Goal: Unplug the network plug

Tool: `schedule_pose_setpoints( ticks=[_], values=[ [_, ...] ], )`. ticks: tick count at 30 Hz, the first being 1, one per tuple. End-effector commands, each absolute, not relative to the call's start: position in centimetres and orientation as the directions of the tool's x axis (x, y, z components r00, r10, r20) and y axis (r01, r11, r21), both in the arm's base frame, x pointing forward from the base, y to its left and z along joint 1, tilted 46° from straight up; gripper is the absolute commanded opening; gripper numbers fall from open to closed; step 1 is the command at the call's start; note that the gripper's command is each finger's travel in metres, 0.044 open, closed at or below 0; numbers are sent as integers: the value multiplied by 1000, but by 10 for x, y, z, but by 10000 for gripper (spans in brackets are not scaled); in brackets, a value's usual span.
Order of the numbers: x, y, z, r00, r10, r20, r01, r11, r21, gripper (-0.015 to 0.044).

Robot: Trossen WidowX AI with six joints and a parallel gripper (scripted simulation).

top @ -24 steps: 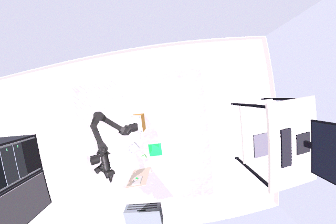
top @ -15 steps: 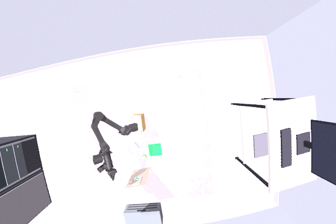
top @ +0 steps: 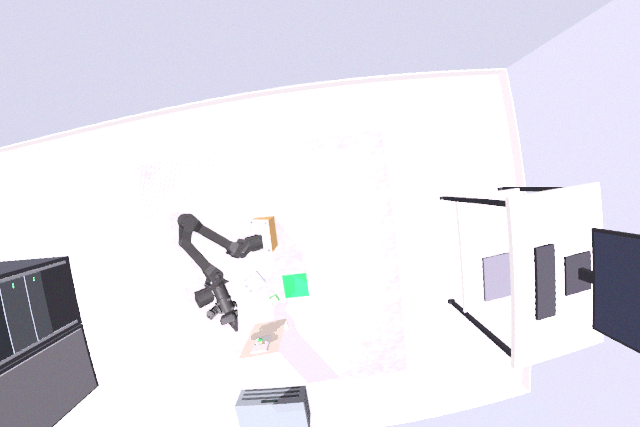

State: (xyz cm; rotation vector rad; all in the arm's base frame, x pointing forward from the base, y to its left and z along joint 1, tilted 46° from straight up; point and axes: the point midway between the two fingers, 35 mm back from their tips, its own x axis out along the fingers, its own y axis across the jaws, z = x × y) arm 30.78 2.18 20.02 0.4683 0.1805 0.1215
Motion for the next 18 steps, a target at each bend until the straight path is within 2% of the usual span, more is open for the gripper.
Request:
schedule_pose_setpoints(
  ticks=[1, 9, 18],
  values=[
    [299, 26, 171, 963, 190, -189, -54, 827, 559, 156],
    [280, 33, 127, 937, 238, -255, 7, 717, 697, 156],
    [285, 33, 127, 937, 239, -256, 9, 714, 700, 156]
  ],
)
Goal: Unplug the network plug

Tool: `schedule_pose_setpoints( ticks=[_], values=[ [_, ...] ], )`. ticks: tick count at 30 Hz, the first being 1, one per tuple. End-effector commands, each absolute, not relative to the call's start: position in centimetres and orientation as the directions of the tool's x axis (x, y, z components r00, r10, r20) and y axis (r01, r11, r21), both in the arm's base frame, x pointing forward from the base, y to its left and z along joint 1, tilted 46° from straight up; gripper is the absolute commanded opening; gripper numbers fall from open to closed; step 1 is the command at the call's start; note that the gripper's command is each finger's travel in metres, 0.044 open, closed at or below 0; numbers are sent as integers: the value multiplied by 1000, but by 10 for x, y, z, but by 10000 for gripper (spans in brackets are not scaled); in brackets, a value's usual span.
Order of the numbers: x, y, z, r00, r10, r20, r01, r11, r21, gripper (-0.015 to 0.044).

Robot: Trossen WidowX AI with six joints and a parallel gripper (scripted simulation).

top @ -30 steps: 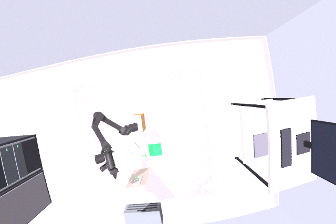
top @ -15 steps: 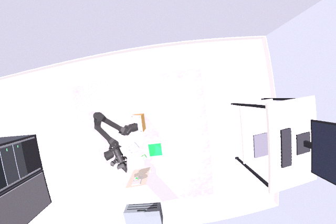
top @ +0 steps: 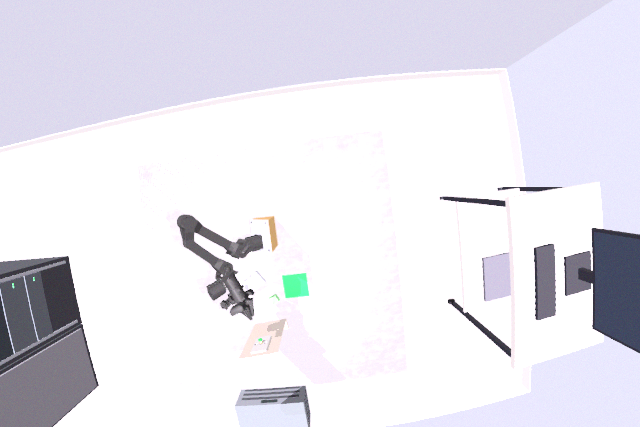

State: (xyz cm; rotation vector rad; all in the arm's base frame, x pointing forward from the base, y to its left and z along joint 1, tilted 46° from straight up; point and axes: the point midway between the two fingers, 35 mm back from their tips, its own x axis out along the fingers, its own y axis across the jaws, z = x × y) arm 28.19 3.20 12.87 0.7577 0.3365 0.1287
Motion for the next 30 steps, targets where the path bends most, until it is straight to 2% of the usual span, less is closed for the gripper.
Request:
schedule_pose_setpoints(
  ticks=[1, 30],
  values=[
    [287, 33, 127, 937, 239, -256, 9, 714, 700, 156],
    [344, 37, 122, 937, 240, -253, 7, 714, 700, 156]
  ],
)
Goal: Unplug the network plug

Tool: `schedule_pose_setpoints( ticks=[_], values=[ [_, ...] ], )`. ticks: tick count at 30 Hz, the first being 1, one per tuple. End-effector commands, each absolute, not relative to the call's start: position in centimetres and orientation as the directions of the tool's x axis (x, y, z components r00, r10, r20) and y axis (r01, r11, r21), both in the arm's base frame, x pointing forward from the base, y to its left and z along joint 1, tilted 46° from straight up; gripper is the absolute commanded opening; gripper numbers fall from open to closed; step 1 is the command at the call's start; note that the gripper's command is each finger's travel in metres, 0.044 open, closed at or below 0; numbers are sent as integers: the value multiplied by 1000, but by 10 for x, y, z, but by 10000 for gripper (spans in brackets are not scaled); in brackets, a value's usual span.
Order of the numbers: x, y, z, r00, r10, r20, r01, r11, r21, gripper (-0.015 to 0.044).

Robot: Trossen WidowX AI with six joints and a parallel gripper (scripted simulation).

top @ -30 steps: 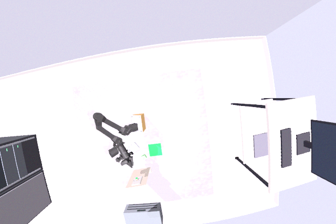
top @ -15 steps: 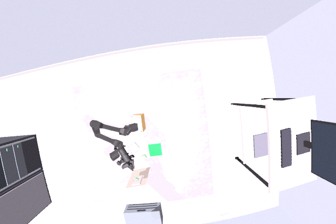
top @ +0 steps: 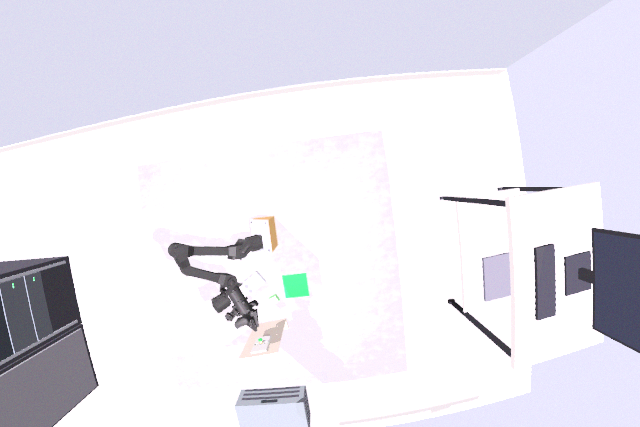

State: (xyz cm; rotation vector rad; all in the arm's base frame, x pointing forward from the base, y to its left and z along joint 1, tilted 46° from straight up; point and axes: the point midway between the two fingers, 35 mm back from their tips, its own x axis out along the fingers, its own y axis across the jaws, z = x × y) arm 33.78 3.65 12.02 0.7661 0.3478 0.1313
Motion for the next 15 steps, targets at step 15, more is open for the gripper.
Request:
schedule_pose_setpoints(
  ticks=[15],
  values=[
    [362, 38, 122, 938, 240, -252, 6, 714, 700, 156]
  ],
)
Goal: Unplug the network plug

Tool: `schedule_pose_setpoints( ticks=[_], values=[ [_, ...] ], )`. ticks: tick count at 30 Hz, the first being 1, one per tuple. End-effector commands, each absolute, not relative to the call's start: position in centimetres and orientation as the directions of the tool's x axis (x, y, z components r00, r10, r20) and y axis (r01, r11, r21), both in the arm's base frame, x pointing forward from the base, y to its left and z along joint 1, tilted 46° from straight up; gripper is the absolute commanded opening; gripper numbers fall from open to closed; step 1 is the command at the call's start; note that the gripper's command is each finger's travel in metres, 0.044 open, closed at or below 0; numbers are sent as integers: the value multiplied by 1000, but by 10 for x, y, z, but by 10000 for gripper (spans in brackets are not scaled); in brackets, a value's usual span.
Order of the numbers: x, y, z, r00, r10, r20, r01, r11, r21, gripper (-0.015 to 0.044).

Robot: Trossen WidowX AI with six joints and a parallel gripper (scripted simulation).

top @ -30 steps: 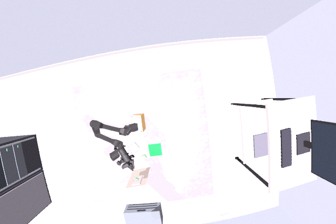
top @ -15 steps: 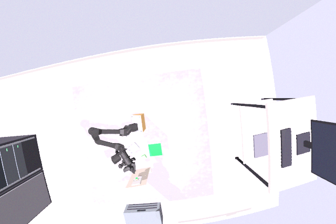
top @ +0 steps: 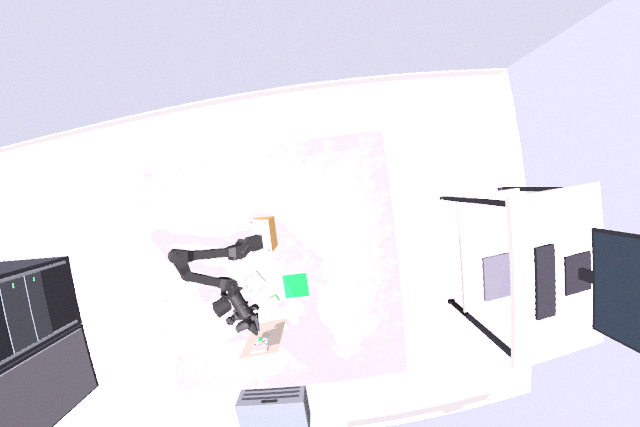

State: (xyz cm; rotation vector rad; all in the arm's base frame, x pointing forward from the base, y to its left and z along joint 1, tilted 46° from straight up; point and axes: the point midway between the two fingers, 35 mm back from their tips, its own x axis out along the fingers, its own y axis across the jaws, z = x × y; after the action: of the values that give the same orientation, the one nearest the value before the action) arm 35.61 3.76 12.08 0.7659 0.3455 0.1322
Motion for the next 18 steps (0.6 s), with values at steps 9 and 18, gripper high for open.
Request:
schedule_pose_setpoints(
  ticks=[9, 18],
  values=[
    [373, 38, 122, 938, 240, -252, 5, 714, 700, 156],
    [385, 39, 120, 938, 240, -251, 5, 714, 700, 156]
  ],
)
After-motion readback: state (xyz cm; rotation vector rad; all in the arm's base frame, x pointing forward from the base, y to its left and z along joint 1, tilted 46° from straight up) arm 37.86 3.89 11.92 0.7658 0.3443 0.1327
